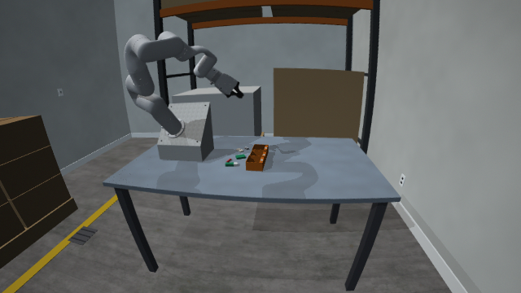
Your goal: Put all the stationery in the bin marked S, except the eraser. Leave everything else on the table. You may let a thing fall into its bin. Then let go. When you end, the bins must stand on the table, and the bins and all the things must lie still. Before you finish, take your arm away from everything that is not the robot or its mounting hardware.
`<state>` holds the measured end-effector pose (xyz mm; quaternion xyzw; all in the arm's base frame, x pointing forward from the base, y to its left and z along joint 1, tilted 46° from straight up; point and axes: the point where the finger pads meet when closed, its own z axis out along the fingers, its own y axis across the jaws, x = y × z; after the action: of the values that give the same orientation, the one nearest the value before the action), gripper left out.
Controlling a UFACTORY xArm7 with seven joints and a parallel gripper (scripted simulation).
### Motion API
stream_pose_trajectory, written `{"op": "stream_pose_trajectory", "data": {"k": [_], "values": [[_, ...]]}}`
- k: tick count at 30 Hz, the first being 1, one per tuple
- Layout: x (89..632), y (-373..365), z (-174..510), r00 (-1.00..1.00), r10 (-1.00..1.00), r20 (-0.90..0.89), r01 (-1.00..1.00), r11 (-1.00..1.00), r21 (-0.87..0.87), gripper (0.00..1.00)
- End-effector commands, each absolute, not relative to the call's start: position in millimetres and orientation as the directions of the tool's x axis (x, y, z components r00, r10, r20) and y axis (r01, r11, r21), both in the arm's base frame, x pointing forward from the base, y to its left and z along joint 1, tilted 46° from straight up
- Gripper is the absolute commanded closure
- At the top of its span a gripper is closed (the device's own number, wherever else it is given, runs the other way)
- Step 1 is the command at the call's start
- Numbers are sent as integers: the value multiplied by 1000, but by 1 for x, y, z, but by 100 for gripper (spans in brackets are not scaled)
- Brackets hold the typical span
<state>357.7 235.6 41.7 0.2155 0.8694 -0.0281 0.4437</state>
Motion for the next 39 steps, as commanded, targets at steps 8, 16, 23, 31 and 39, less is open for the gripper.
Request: {"op": "stream_pose_trajectory", "data": {"k": [8,16,23,31,39], "values": [[375,208,42,-304,624,-720,638,695,332,93],[380,193,41,-133,741,-659,739,517,432,93],[386,174,40,51,807,-588,793,325,516,93],[388,160,38,251,827,-504,801,115,587,93],[390,140,36,467,786,-405,753,-114,648,93]]}}
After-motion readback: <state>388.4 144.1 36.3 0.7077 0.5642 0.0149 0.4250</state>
